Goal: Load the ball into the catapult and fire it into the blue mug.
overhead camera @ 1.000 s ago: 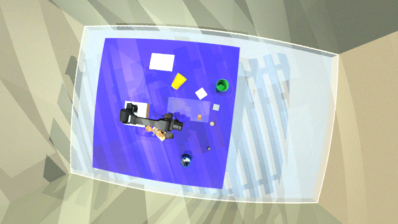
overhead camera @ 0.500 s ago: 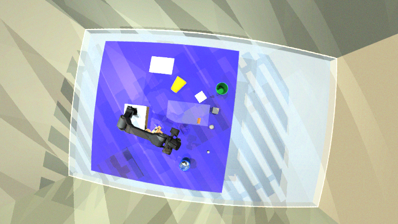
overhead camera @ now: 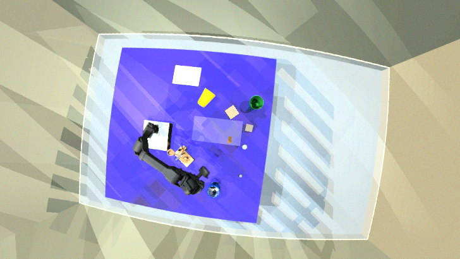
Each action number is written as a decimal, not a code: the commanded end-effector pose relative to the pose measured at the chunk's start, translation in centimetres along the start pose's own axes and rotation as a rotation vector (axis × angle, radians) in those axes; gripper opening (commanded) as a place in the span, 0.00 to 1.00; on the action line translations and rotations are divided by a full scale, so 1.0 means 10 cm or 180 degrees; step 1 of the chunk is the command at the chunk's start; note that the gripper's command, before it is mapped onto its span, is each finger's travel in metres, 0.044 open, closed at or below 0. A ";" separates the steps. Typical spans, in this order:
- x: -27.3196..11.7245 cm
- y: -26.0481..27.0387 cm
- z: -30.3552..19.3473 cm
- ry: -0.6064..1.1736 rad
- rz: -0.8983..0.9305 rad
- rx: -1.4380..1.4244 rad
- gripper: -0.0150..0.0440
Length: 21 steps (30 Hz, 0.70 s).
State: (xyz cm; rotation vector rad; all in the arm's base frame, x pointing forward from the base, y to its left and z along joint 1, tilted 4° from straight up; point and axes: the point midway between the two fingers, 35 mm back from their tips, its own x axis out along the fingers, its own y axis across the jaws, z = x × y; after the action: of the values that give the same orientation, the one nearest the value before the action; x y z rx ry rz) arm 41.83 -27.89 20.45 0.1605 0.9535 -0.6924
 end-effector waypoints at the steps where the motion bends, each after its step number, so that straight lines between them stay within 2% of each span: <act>1: -0.08 -0.30 0.27 -0.0309 -0.0027 0.0396 1.00; 5: -0.15 -0.53 0.45 -0.0528 -0.0050 0.0658 1.00; 21: -0.15 -0.54 0.46 -0.0539 -0.0052 0.0671 1.00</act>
State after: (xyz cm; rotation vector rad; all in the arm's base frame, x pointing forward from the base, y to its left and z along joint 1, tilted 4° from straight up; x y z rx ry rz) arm 41.09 -33.27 25.12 0.2694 0.7276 -0.8077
